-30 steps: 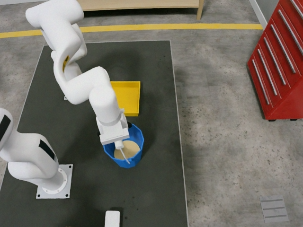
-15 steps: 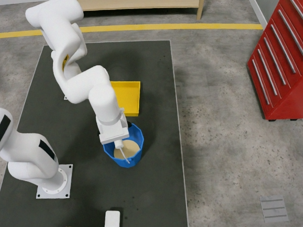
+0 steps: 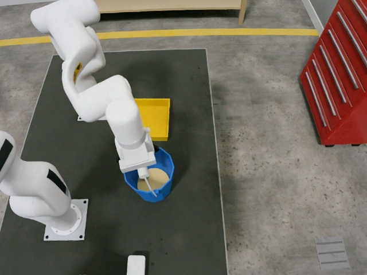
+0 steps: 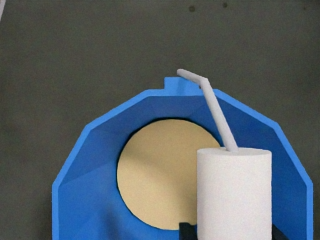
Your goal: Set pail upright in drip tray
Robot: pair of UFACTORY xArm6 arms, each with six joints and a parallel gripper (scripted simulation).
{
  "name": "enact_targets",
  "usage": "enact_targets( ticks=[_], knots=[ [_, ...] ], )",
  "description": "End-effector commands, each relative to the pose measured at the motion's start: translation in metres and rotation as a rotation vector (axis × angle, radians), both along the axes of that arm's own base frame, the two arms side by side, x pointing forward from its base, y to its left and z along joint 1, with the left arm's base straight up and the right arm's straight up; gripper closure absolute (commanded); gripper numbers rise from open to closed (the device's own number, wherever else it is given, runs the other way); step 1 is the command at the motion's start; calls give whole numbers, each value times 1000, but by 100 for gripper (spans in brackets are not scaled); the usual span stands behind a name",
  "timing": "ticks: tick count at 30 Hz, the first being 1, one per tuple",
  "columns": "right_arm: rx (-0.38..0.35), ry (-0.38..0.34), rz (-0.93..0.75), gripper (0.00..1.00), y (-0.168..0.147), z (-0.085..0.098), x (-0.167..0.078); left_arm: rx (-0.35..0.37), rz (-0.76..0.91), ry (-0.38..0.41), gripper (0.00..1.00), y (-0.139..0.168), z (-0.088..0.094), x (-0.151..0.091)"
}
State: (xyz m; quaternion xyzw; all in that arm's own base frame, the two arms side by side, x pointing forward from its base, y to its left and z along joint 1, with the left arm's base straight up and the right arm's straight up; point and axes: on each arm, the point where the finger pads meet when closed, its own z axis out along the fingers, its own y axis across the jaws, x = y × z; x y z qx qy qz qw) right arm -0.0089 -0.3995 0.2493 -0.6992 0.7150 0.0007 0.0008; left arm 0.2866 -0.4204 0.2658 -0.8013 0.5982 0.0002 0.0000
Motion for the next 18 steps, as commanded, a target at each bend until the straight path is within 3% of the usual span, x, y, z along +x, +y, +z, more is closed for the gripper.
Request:
enact_targets(
  ticks=[1,18],
  knots=[
    [-2,0,0,0,0,1,0,-3,0,-2,100,-1,9,0],
    [-2,0,0,0,0,1,0,-3,0,-2,100,0,37,0]
  ],
)
